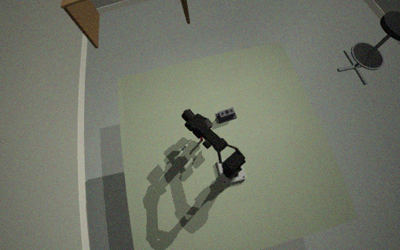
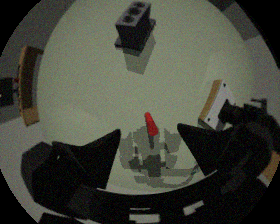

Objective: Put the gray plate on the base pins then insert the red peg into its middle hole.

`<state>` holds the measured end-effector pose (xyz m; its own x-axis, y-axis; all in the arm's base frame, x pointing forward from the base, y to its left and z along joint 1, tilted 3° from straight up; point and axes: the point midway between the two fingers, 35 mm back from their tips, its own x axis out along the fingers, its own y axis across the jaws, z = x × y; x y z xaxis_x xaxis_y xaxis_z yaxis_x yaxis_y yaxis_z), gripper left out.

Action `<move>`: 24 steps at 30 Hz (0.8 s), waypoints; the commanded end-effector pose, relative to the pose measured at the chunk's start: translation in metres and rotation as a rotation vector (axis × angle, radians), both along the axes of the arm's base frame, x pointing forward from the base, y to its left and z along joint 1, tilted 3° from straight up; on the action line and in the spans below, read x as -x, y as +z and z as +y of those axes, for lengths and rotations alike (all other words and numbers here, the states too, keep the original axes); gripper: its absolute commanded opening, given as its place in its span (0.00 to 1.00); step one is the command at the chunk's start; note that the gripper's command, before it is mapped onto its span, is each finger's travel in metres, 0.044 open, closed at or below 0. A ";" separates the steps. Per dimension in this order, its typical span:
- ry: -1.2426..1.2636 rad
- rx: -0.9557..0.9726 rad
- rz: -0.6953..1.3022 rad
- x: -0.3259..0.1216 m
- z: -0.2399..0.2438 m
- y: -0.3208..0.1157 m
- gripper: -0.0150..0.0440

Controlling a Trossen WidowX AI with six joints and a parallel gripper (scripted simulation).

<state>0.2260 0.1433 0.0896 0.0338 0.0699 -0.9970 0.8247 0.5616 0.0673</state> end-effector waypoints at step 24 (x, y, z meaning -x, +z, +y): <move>-0.004 0.005 0.012 0.002 0.000 -0.032 0.64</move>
